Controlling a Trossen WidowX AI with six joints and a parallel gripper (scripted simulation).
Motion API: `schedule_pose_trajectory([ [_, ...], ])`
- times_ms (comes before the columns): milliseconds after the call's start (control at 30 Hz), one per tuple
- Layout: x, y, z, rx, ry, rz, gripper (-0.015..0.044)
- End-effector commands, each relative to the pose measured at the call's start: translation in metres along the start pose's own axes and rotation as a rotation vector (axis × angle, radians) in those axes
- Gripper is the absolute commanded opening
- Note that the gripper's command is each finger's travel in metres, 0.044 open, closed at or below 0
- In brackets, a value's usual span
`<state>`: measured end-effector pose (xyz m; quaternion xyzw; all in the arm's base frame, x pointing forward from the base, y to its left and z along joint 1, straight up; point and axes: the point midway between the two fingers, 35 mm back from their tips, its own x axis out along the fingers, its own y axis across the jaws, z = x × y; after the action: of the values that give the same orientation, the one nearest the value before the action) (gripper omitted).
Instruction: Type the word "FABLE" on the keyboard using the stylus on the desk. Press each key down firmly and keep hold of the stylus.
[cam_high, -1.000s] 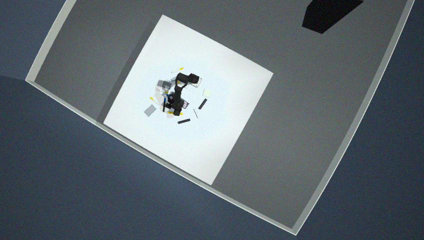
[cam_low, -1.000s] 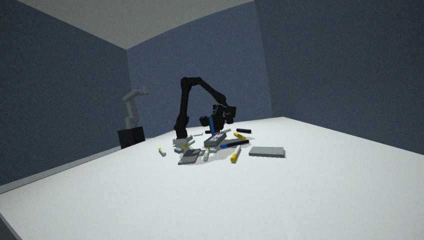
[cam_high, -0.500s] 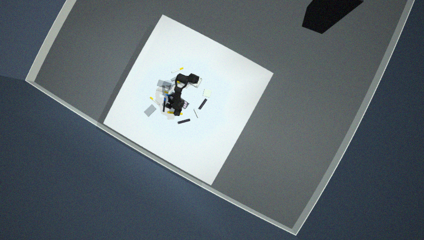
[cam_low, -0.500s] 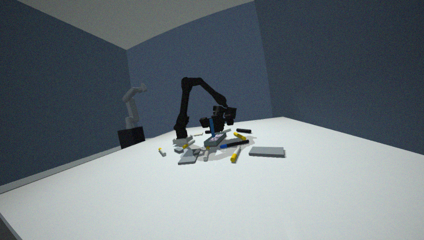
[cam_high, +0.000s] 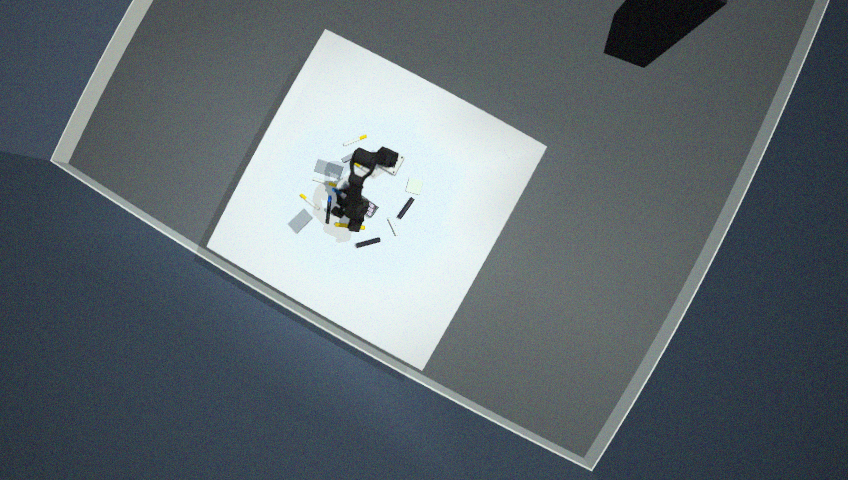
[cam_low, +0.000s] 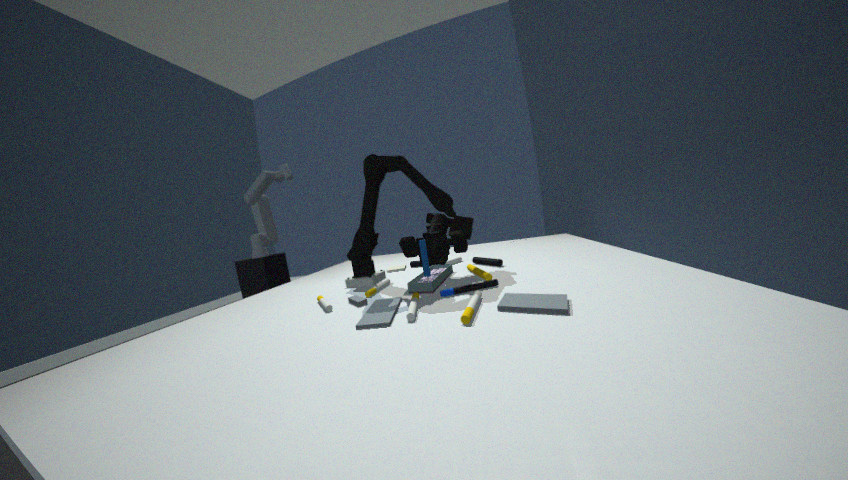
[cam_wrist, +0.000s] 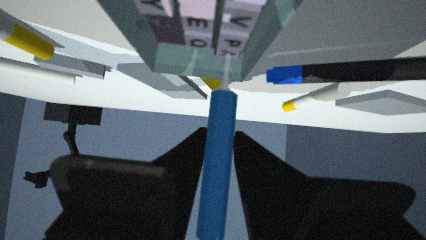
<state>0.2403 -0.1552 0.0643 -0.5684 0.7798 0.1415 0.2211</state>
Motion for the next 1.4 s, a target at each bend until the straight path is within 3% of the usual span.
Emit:
schedule_pose_trajectory([
  [0, 0.0, 0.0, 0.0, -0.006, 0.003, -0.001, 0.0081],
  [700, -0.02, 0.0, -0.028, -0.006, 0.0, -0.008, 0.0078],
  [1100, -0.07, 0.003, -0.007, -0.098, -0.005, -0.161, 0.0],
  [1367, -0.101, 0.01, 0.006, -0.159, -0.008, -0.265, 0.0],
])
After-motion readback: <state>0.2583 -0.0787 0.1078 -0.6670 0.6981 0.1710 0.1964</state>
